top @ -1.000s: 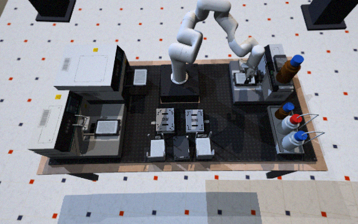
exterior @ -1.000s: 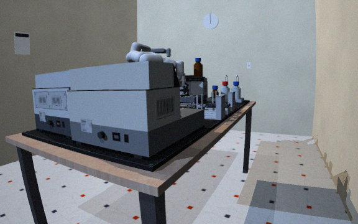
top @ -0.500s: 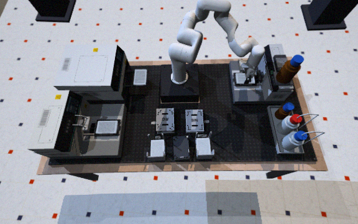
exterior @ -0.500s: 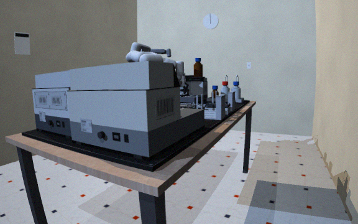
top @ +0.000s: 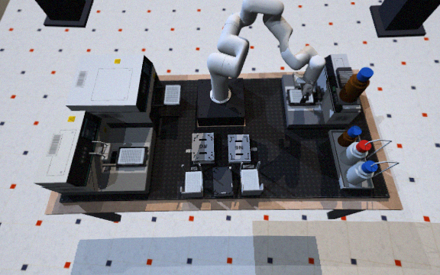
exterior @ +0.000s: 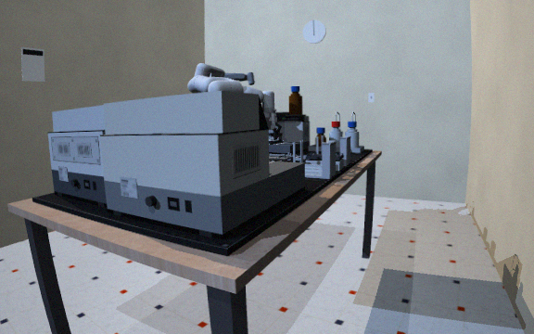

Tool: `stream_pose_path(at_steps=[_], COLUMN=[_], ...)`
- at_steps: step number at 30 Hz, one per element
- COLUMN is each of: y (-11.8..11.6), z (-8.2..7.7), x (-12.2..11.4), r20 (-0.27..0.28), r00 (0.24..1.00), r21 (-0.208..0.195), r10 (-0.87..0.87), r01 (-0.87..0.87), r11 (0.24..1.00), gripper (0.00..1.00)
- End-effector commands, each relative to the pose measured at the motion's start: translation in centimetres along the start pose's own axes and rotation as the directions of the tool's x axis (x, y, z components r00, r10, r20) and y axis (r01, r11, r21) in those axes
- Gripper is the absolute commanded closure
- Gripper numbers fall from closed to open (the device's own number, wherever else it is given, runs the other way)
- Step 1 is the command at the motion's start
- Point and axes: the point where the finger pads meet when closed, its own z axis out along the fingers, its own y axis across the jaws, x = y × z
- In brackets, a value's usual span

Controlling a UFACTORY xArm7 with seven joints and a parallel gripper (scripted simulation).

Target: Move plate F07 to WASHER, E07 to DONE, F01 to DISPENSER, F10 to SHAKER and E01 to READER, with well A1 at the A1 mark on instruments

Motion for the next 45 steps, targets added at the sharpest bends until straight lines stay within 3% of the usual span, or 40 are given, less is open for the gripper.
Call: stream_pose_path(at_steps=[1, 45], y=[-0.04, -0.04], z=[-0.21, -1.04], x=[-0.14, -0.13], r20=[0.005, 0.005], r00=[1.000, 1.000], r21=[0.000, 0.000], r10=[0.000, 0.000], r01=[0.000, 0.000], r11=[1.000, 1.000], gripper=[1.00, 1.00])
